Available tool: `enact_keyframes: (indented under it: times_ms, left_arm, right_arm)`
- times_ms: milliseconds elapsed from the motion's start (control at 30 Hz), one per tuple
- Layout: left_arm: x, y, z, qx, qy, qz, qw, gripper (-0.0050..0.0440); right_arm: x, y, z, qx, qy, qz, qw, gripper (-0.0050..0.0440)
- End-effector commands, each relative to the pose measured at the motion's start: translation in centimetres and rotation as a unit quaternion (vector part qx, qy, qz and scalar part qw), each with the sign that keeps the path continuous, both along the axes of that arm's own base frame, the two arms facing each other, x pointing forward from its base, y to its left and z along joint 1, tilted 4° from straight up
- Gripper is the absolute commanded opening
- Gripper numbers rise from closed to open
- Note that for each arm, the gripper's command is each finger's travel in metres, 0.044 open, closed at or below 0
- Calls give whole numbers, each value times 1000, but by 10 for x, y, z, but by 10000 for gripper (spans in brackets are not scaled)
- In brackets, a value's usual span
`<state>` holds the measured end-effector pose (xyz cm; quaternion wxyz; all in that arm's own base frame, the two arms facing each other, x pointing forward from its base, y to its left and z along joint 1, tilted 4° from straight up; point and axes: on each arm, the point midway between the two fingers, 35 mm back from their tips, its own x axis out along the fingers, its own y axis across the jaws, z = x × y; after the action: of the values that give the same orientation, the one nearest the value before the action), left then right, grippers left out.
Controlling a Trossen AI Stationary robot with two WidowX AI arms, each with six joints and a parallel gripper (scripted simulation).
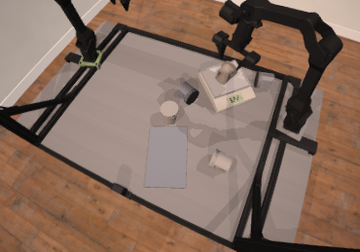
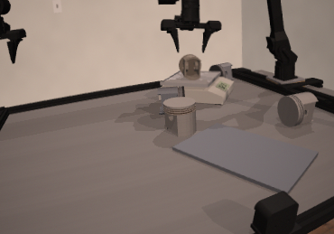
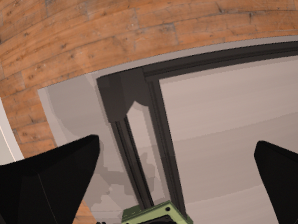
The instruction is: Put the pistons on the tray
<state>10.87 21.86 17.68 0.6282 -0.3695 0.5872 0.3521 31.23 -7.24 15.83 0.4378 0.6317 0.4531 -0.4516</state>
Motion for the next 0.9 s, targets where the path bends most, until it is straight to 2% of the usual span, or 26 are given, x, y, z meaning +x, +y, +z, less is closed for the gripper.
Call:
enact_keyframes:
  times_ms: [0, 867]
  left_arm:
    - [0, 0, 0, -1, -1, -1, 1000, 440]
    - [0, 0, 0, -1, -1, -1, 1000, 440]
  right_arm:
    - [-1, 3, -9, 4, 5, 0, 1000, 378]
    - [6, 10, -48, 4, 5, 0, 1000, 378]
